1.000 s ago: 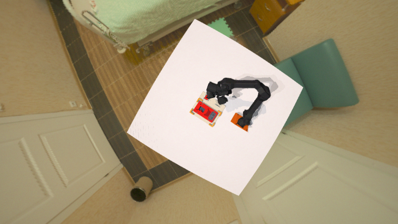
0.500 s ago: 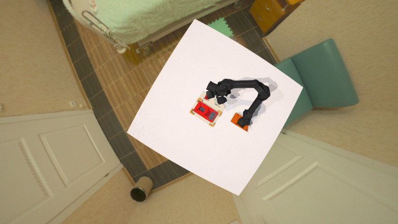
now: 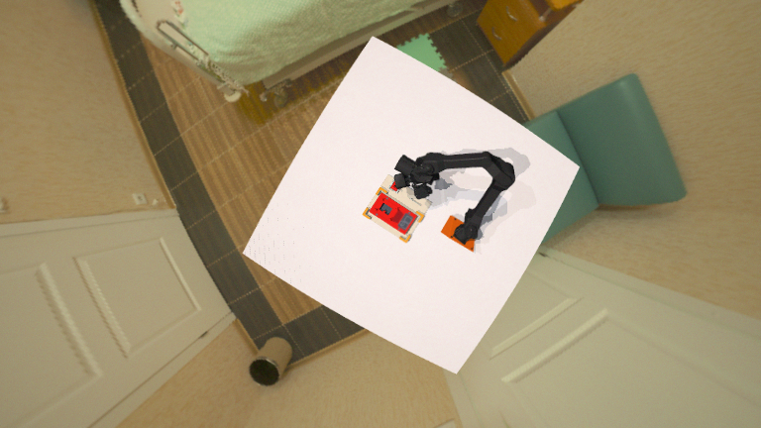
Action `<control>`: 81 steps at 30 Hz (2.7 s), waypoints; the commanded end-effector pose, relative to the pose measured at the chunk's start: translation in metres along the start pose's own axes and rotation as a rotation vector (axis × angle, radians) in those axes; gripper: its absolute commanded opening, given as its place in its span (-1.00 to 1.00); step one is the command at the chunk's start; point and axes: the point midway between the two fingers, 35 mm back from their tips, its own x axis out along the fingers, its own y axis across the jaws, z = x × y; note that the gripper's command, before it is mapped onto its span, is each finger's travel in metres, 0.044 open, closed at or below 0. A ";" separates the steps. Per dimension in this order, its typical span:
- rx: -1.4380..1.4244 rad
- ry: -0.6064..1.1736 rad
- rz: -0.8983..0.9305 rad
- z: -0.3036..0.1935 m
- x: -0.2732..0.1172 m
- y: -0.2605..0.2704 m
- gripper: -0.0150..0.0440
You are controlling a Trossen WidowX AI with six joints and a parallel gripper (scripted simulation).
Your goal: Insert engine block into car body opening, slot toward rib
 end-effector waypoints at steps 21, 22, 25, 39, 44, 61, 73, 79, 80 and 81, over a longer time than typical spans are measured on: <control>-0.008 0.002 0.007 0.001 0.045 0.001 -0.49; -0.008 0.002 0.007 0.001 0.045 0.001 -0.49; -0.008 0.002 0.007 0.001 0.045 0.001 -0.49; -0.006 0.014 -0.006 -0.002 0.038 -0.002 0.67; -0.006 0.014 -0.006 -0.002 0.038 -0.002 1.00; -0.008 0.001 0.005 -0.002 -0.007 -0.003 1.00; -0.015 0.001 0.004 -0.001 -0.004 -0.003 1.00; 0.037 0.001 0.004 -0.001 -0.005 -0.003 1.00; 0.072 0.001 0.004 -0.001 -0.005 -0.003 1.00; 0.106 0.001 0.004 -0.001 -0.006 -0.003 1.00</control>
